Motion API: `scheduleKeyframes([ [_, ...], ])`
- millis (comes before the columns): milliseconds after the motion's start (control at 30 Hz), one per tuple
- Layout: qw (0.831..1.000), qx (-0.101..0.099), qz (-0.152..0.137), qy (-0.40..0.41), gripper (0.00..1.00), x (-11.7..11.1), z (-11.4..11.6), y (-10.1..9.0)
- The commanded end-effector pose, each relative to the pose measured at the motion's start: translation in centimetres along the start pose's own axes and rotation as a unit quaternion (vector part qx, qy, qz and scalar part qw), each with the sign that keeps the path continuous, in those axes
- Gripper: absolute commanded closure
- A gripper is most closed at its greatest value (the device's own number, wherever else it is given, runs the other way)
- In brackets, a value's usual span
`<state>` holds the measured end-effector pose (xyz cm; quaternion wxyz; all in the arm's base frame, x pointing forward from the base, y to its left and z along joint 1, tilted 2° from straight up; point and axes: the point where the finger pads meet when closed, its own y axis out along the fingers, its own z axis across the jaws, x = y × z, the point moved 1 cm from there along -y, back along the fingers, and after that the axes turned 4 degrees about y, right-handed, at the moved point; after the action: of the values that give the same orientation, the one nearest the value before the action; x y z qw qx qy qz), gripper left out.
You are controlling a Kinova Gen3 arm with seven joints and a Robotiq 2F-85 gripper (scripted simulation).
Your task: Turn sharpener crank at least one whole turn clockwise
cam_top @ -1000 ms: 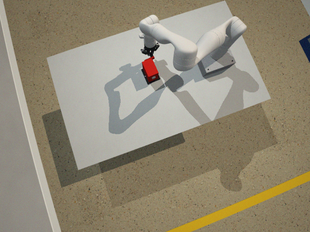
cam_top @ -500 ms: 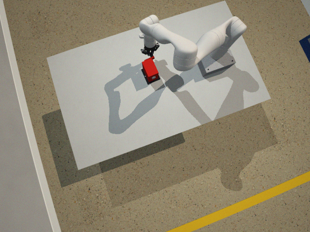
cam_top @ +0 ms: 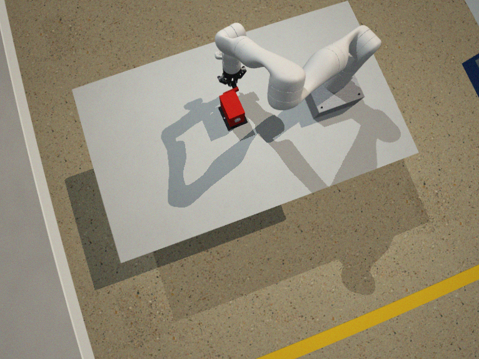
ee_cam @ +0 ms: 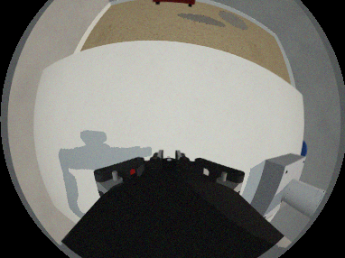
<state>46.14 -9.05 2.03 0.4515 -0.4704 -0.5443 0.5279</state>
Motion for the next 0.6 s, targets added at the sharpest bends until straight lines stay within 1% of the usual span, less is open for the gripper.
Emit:
scheduleKeyframes([
  [0,1.000,-0.001,0.000,0.000,1.00,-0.02,-0.02,-0.10],
  [400,1.000,-0.001,0.000,0.000,1.00,-0.02,-0.03,-0.19],
  [567,1.000,-0.001,0.000,0.000,1.00,-0.02,-0.08,-0.58],
])
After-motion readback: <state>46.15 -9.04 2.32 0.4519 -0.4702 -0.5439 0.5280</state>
